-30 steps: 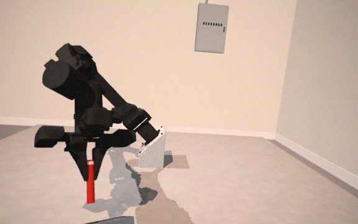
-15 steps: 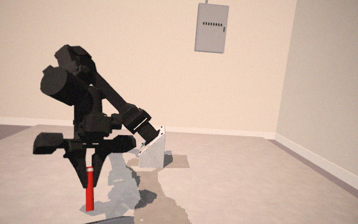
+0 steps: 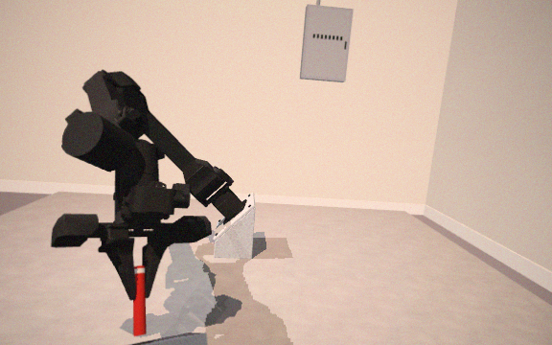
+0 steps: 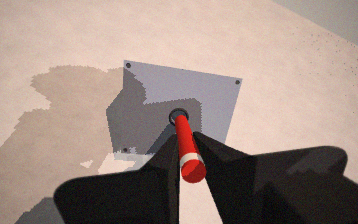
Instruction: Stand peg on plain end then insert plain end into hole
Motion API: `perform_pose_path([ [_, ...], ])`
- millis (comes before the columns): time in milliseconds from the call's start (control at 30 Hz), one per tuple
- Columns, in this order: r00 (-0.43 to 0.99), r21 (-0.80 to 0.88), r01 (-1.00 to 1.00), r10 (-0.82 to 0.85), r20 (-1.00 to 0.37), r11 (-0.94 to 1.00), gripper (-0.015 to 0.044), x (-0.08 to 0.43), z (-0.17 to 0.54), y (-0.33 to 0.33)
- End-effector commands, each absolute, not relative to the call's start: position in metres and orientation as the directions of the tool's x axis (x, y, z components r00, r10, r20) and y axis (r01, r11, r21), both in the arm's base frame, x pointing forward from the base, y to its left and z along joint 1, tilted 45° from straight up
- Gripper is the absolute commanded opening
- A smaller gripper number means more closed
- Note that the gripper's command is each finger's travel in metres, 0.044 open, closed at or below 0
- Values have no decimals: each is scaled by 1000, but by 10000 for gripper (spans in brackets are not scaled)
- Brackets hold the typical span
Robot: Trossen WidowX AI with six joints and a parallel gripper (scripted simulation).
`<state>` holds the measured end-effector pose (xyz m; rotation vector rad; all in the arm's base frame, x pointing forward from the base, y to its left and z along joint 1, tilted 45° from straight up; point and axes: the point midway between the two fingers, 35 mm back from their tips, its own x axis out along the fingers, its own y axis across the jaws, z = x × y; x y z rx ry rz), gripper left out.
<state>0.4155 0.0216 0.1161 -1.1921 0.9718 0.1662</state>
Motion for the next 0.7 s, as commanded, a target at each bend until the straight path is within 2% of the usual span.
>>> perform_pose_path([
  [0,604,-705,-579,-365,-708,410,0,415,117,22],
  [667,604,-705,-579,-365,-708,410,0,418,112,21],
])
